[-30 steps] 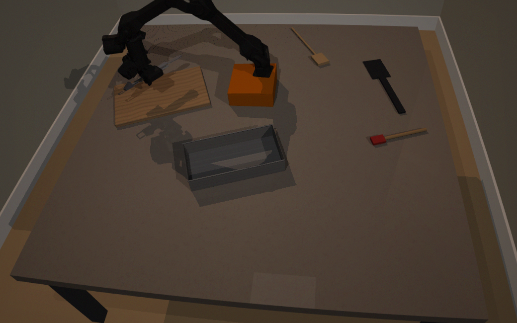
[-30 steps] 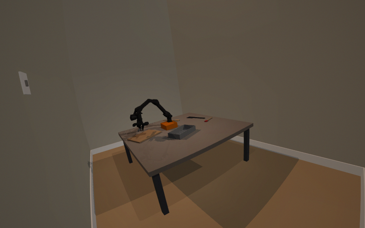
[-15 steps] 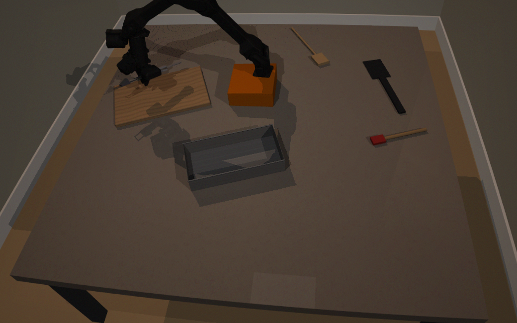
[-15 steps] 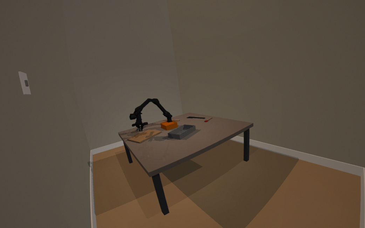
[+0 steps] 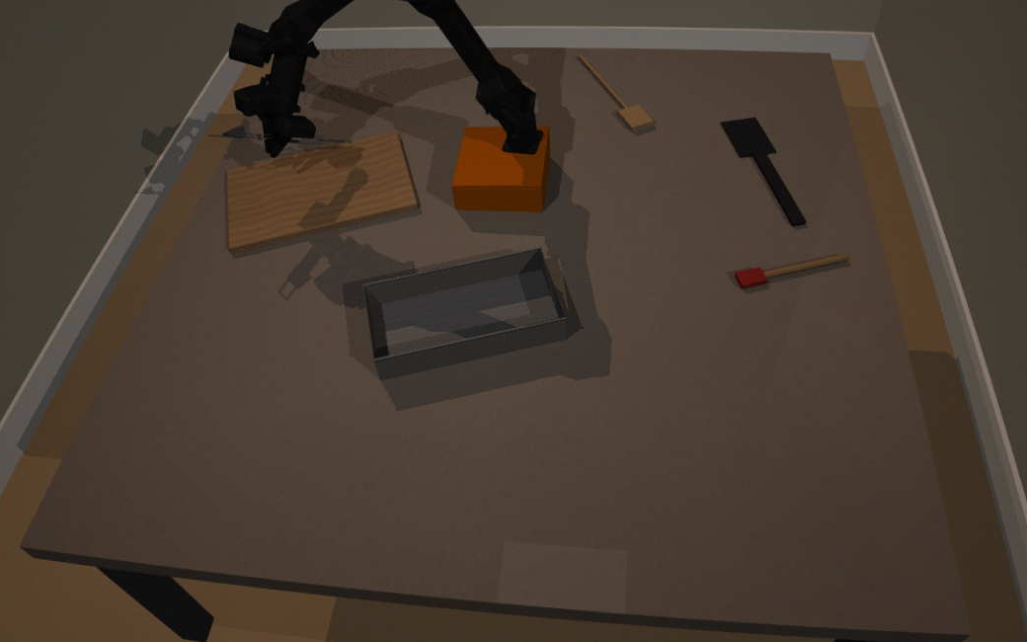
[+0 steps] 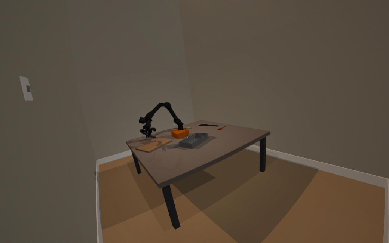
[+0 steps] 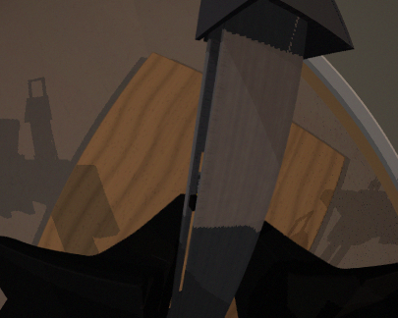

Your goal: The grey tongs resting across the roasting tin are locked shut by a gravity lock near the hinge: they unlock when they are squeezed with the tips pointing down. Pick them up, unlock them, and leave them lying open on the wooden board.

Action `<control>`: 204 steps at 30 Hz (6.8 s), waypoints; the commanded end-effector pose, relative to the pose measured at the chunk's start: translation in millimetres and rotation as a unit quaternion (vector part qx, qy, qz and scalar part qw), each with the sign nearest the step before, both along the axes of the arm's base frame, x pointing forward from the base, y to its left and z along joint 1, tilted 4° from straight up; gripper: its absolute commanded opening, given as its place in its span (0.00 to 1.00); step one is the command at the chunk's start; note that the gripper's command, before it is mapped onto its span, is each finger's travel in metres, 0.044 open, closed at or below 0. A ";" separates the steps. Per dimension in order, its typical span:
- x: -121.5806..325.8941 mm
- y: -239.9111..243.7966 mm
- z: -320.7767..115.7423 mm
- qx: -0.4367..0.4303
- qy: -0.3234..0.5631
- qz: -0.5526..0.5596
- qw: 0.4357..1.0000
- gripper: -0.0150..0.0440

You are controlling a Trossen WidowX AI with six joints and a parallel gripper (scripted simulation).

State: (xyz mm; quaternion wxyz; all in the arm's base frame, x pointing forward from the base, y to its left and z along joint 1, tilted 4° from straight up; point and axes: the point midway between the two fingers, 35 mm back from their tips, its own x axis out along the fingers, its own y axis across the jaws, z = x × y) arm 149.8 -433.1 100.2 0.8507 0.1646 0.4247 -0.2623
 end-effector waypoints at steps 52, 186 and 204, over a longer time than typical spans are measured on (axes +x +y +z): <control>-32.2 43.8 87.3 -0.205 -0.262 0.051 0.942 0.00; 8.1 21.3 -58.2 0.114 0.237 0.065 0.963 0.89; 76.4 147.5 -29.6 0.118 0.237 0.067 0.962 1.00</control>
